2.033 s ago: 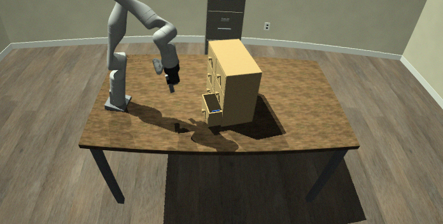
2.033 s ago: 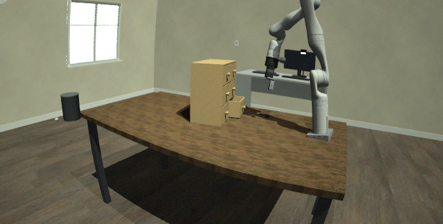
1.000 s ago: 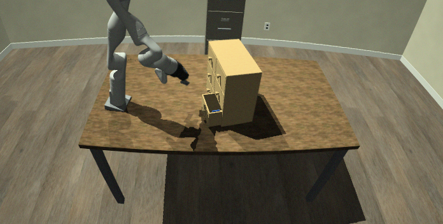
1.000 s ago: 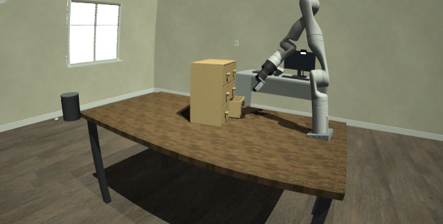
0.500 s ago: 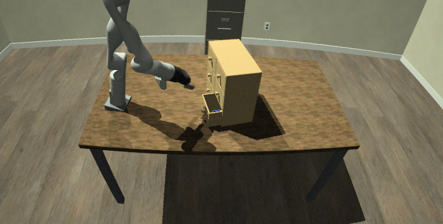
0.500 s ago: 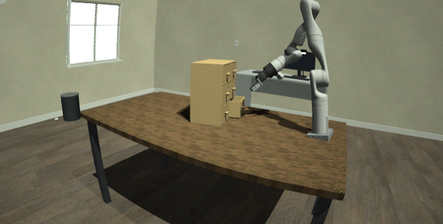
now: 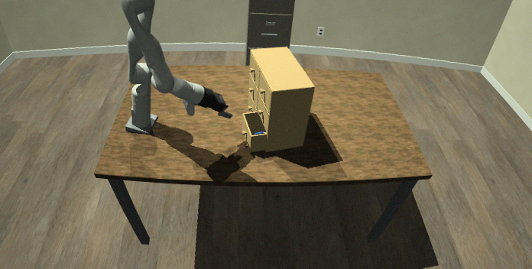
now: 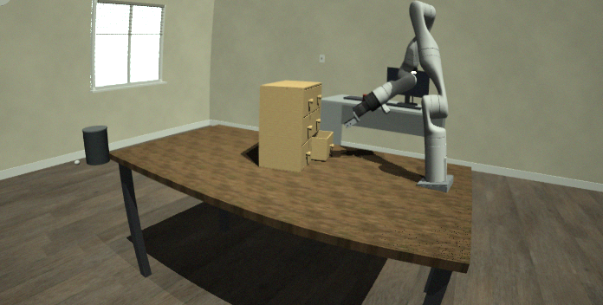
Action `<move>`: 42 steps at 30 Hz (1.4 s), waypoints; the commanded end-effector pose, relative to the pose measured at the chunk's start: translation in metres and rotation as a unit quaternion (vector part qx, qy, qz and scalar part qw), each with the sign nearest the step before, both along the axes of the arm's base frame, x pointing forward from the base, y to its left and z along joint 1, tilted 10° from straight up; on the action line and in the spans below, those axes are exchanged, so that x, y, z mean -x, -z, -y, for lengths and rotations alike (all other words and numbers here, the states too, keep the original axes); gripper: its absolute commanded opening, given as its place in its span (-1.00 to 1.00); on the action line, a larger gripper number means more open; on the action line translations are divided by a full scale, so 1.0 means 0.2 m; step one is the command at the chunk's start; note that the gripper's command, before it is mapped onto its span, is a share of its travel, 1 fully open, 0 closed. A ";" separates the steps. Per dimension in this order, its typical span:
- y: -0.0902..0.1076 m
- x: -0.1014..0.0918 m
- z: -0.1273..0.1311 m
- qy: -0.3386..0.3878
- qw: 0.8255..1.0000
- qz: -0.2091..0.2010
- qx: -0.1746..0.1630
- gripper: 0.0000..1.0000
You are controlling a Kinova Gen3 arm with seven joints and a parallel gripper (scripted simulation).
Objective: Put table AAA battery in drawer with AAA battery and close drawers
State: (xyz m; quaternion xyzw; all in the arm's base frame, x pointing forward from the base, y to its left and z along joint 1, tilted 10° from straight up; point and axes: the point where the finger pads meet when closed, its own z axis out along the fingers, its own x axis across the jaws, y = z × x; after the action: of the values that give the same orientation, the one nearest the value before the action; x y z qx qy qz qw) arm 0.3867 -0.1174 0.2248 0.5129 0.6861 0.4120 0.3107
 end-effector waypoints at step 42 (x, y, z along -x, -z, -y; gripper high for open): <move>0.21 0.13 0.19 0.069 0.997 -0.020 0.034 0.34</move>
State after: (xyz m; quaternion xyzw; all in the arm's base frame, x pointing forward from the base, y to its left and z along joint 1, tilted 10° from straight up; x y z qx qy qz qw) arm 0.3603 -0.1546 0.1831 0.5550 0.6702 0.3560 0.3408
